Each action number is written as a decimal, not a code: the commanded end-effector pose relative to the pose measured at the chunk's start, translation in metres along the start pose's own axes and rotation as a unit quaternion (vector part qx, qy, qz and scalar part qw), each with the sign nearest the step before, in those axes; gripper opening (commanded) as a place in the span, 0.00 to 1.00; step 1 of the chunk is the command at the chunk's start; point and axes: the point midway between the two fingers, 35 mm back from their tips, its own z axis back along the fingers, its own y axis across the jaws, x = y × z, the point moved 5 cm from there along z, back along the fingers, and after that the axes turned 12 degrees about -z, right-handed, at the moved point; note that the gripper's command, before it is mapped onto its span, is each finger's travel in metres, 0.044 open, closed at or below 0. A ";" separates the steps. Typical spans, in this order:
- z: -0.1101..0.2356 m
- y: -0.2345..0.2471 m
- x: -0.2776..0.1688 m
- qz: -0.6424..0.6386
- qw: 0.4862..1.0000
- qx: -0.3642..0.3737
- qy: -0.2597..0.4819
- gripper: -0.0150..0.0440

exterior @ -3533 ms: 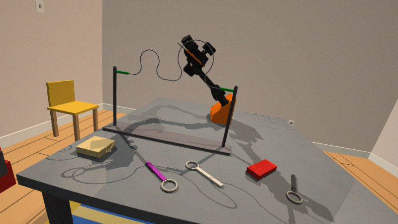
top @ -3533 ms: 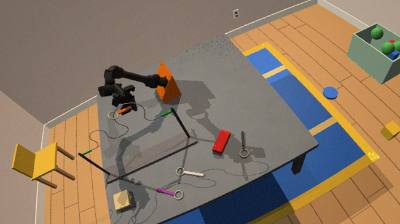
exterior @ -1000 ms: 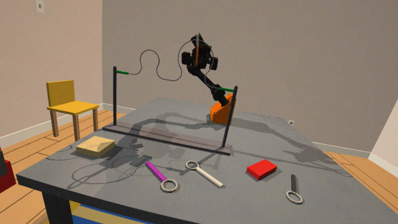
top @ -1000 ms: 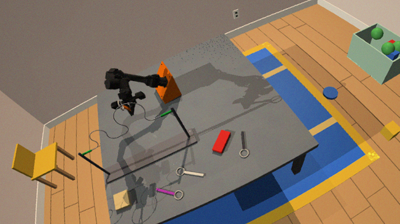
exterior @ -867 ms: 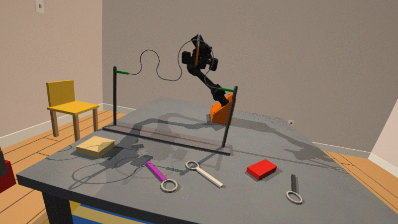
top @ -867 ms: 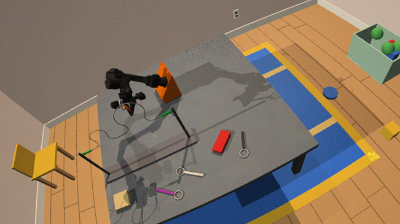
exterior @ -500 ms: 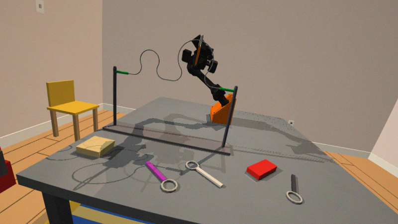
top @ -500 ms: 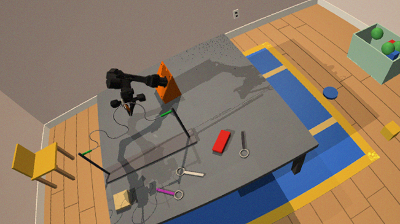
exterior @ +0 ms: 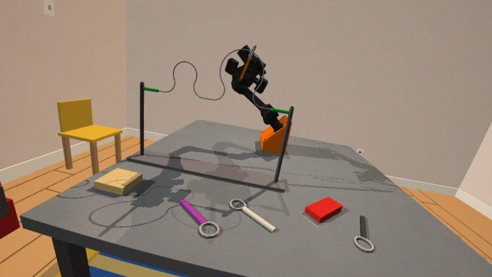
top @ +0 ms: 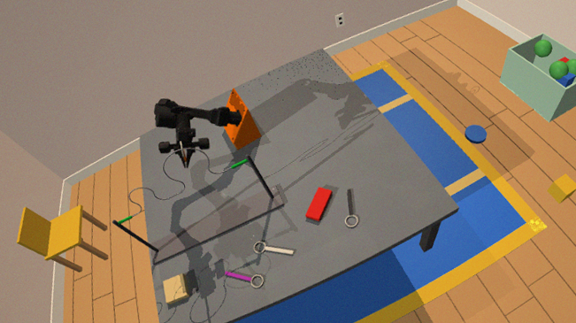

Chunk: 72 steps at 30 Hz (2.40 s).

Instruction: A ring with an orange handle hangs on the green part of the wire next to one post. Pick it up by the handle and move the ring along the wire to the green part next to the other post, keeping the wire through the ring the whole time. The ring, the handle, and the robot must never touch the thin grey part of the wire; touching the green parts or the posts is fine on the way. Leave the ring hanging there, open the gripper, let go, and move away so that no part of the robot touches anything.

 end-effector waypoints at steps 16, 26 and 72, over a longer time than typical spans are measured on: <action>-0.001 -0.002 -0.002 0.105 0.993 -0.055 -0.024 0.00; -0.001 -0.002 -0.002 0.158 0.983 -0.083 -0.037 0.00; -0.002 -0.007 -0.003 0.394 0.892 -0.203 -0.093 0.00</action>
